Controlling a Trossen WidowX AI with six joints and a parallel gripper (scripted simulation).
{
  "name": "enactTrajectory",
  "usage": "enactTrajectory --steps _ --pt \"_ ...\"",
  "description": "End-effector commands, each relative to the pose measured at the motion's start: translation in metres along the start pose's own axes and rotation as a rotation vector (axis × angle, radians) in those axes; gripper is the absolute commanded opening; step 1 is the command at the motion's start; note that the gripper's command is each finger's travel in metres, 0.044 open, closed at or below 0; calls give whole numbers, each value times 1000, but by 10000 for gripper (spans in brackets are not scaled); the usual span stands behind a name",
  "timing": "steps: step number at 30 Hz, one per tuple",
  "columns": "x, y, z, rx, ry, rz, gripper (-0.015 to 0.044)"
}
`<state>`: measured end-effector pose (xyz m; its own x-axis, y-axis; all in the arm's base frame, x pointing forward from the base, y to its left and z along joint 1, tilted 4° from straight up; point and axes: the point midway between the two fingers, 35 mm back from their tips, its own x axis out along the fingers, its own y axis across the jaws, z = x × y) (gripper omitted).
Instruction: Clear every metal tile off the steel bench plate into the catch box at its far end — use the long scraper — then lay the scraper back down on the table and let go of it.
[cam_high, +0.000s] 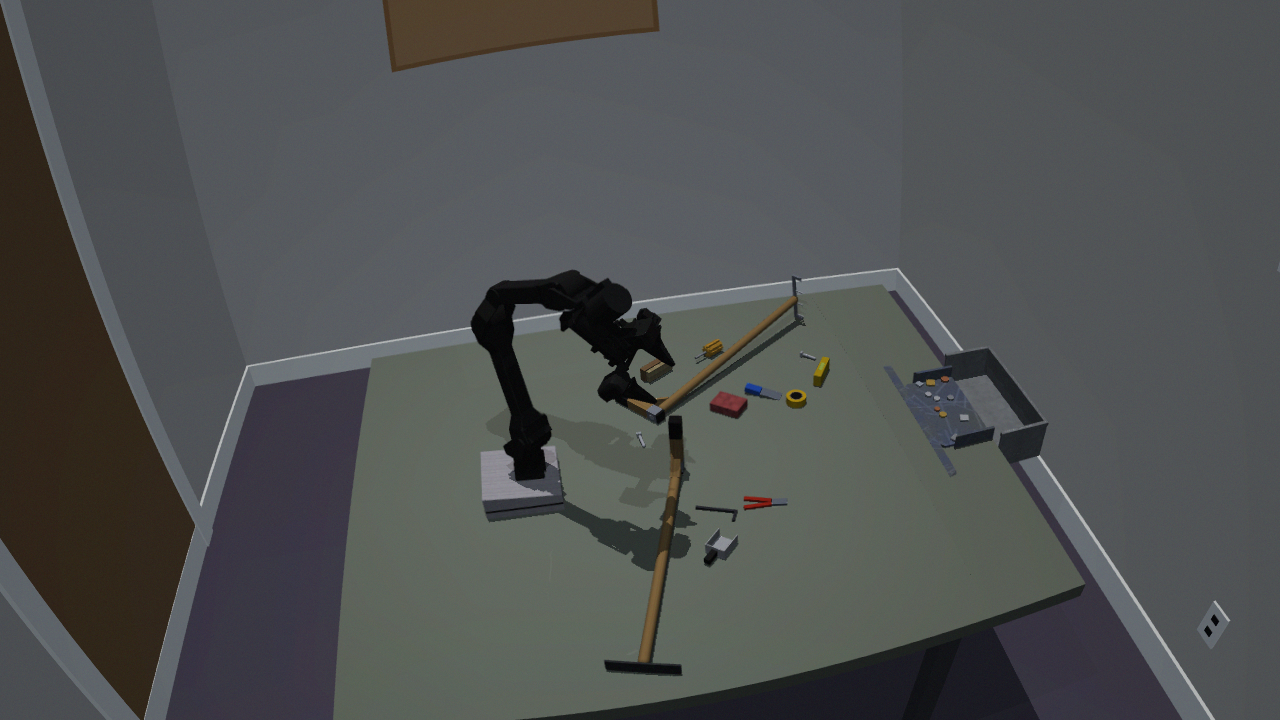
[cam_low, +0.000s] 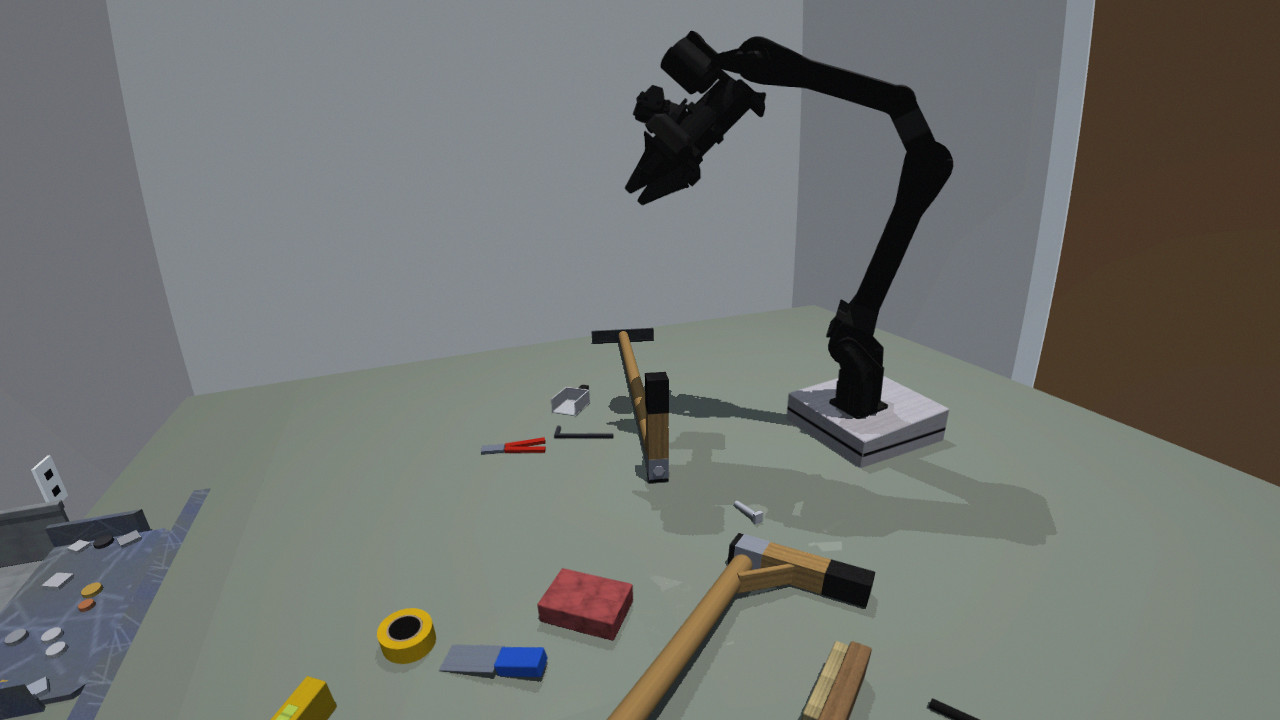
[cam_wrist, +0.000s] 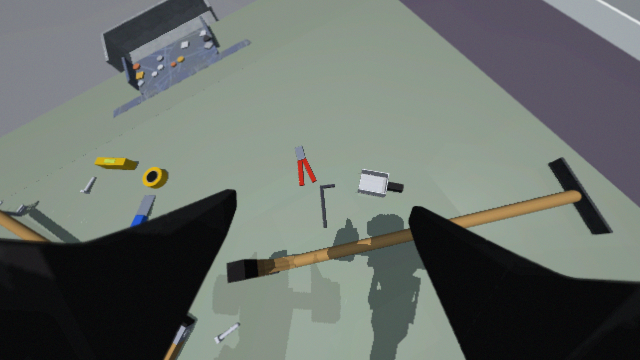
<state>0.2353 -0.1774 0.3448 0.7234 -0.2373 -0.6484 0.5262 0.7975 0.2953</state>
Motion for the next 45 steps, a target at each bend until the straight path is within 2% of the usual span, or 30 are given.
enactTrajectory --steps 1,24,45 --pt "9 15 -3 -12 31 50 440" --pt "43 97 -30 -103 205 283 440" --pt "57 173 -73 -194 387 468 440"
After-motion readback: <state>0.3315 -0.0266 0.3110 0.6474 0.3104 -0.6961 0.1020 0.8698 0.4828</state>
